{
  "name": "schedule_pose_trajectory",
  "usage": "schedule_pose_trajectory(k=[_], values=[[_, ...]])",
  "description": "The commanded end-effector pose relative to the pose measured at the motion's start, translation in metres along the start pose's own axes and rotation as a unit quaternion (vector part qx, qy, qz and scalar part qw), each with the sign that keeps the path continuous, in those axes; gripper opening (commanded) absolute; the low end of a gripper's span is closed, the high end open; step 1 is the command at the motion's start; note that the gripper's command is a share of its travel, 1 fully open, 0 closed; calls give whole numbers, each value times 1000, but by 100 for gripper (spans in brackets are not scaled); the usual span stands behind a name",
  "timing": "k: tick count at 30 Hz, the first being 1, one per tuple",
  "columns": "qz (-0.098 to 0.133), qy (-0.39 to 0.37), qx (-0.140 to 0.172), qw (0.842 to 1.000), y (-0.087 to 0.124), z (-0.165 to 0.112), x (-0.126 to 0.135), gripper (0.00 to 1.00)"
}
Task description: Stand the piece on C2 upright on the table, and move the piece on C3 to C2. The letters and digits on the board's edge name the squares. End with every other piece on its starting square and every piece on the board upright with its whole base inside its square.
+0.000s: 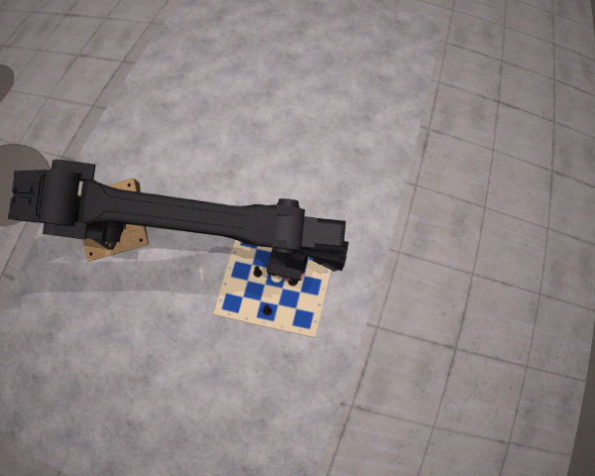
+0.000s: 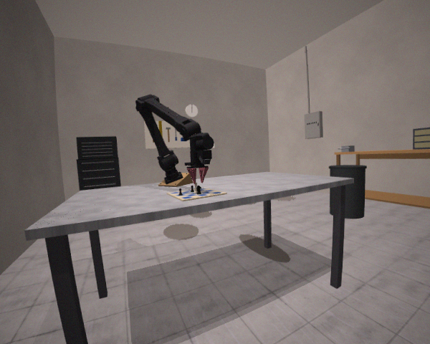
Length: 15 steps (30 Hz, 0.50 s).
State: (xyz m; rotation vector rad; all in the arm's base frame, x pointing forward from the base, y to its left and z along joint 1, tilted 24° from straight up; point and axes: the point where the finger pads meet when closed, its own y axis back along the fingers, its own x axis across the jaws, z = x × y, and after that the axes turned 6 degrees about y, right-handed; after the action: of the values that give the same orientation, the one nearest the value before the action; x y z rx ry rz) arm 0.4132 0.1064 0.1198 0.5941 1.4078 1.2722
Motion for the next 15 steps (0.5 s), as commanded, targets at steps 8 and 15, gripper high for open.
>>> schedule_pose_trajectory(k=[8, 15], values=[[1, -11, -17, 1000, 6, 12, -10, 37], [0, -10, -16, 1000, 6, 11, -10, 37]])
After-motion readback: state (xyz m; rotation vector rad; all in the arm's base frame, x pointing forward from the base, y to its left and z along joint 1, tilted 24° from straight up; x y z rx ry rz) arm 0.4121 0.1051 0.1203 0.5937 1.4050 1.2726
